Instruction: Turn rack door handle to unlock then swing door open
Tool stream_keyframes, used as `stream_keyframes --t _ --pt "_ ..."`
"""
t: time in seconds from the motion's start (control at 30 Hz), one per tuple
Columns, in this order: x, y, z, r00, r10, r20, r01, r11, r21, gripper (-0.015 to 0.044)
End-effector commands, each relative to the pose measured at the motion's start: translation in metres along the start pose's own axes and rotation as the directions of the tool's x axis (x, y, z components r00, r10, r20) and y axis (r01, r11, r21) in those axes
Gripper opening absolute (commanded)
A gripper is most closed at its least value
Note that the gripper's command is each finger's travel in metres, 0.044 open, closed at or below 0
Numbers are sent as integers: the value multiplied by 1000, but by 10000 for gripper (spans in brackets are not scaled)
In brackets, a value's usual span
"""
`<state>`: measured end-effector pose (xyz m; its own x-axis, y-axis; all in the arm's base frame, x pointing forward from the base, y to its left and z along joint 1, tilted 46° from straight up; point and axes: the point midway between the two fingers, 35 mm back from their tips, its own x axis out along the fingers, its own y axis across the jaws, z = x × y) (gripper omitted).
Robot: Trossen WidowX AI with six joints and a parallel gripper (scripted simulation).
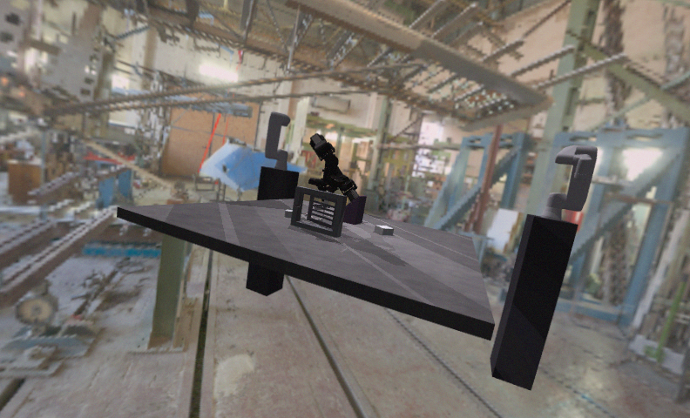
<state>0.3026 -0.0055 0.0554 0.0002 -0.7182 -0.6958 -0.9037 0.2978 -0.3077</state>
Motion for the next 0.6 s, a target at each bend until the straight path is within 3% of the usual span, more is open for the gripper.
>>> stream_keyframes --t 0.0,0.57 --pt "0 5 3 1000 -8 11 7 995 103 22" --pt "0 38 17 1000 -7 12 2 940 342 22"
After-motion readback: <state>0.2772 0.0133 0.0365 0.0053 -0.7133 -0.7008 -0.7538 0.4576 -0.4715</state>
